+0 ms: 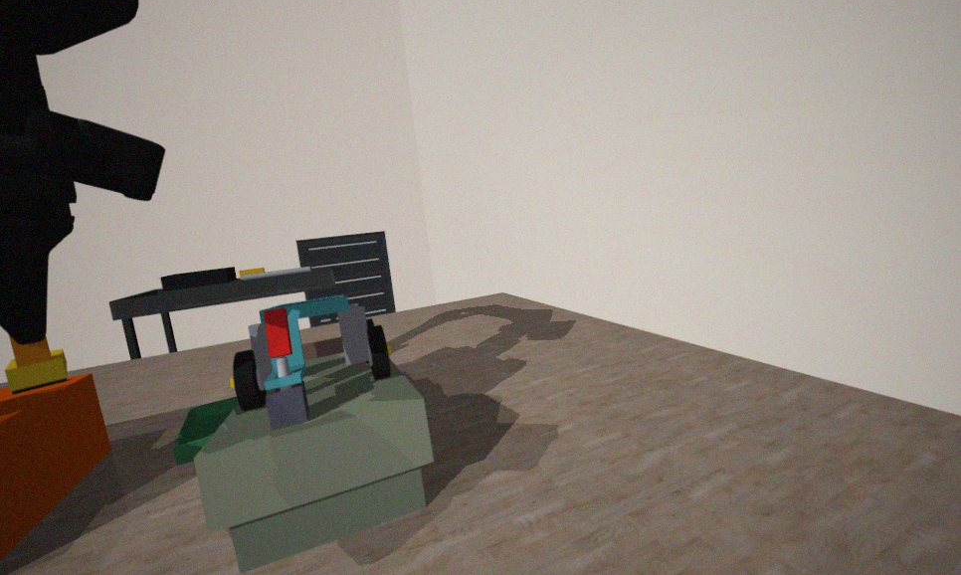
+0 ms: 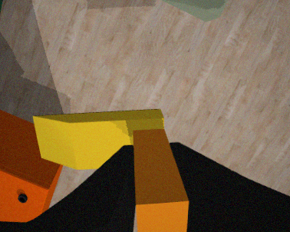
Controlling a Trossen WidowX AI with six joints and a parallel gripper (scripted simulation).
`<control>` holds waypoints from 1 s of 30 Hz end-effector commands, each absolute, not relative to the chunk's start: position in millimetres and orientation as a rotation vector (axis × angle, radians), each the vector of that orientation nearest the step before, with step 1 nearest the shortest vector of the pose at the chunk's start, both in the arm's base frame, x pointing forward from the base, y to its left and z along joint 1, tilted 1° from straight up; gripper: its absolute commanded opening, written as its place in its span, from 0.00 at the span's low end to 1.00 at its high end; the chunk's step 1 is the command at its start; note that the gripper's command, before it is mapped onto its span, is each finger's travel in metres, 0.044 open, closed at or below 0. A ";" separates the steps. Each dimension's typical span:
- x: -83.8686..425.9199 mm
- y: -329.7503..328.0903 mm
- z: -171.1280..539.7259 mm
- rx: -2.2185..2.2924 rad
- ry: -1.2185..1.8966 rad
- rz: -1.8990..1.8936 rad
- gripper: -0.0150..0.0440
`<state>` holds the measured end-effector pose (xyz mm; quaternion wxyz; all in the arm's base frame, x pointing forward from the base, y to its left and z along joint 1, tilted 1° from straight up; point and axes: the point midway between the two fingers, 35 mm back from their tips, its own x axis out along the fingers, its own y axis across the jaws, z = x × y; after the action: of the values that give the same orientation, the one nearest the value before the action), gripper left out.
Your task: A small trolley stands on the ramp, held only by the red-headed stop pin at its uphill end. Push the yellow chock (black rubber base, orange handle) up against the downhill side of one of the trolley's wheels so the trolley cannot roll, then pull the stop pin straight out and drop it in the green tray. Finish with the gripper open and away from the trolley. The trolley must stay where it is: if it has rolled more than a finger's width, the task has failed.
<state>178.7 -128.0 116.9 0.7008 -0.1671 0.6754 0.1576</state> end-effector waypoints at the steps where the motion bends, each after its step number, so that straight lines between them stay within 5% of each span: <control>1: 179.1 -127.6 116.8 -0.464 1.484 0.445 0.25; 30: 179.2 -127.8 116.8 -1.206 1.189 1.169 0.25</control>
<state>179.1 -128.4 117.2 0.5346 -0.4831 0.5151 0.4643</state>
